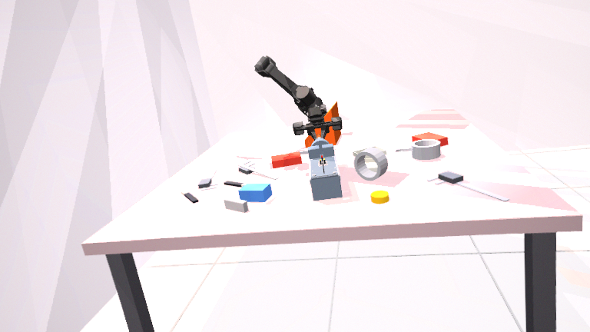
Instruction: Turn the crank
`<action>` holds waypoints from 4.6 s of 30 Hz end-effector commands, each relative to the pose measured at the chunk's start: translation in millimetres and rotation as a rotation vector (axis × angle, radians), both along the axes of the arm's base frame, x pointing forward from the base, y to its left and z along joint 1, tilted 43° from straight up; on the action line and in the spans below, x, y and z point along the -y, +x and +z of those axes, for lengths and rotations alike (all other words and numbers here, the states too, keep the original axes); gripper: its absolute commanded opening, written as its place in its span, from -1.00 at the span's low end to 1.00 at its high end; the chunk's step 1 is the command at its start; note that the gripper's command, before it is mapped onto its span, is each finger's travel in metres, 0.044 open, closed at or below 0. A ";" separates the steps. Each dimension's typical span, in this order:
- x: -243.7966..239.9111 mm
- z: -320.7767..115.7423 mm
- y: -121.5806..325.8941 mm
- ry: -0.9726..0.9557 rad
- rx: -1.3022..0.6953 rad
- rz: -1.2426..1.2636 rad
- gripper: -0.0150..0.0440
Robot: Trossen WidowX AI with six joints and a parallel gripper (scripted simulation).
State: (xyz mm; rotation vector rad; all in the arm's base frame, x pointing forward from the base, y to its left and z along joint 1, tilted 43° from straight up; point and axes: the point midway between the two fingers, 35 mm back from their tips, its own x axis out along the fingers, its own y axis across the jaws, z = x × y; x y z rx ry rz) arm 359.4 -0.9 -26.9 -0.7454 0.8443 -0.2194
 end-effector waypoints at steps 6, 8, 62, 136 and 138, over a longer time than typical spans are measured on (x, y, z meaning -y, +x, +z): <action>-7.7 -7.2 -1.5 0.008 -0.014 0.022 -0.49; -8.0 -7.7 -1.6 0.009 -0.014 0.022 -0.49; -9.6 -33.7 -3.8 0.009 -0.014 0.022 -0.49; 45.1 -43.3 -1.3 0.005 -0.015 0.022 -0.49; 45.5 -43.0 -1.2 0.005 -0.015 0.022 -0.49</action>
